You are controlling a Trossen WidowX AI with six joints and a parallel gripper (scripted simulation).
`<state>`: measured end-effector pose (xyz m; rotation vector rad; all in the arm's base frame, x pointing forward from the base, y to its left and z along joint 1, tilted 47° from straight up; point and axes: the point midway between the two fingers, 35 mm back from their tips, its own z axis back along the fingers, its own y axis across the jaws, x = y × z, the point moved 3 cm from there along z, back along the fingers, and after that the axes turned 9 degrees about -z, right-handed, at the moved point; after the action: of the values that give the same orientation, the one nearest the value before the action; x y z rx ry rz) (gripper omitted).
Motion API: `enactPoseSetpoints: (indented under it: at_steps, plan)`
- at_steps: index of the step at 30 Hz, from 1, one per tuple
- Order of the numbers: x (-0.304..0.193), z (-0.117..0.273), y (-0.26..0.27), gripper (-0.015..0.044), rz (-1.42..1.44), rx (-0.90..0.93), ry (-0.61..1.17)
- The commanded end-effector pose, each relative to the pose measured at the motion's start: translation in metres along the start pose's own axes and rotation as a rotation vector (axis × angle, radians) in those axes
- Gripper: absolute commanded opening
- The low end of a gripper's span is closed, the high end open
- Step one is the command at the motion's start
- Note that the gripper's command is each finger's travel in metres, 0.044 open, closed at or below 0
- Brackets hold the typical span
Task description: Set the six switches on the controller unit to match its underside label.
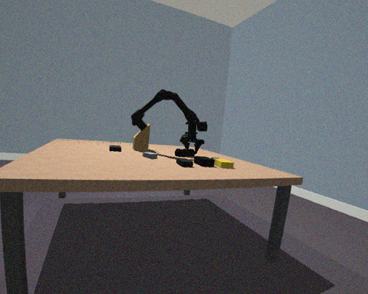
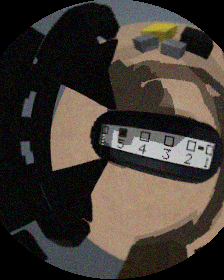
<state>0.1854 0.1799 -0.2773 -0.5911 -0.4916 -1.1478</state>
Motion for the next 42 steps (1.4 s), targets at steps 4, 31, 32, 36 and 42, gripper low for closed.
enactPoseSetpoints:
  at_steps: [4,31,32,36,42]
  plan:
    - [0.0,0.0,0.0,0.044,0.0,-0.001,0.0]
    - [0.057,0.042,0.011,0.044,0.0,-0.002,-0.005]
    - [0.057,0.042,0.011,0.044,0.0,-0.002,-0.005]
    - [0.057,0.042,0.011,0.044,0.0,-0.002,-0.005]
    - [0.056,0.043,0.01,0.0361,0.038,0.009,0.0]
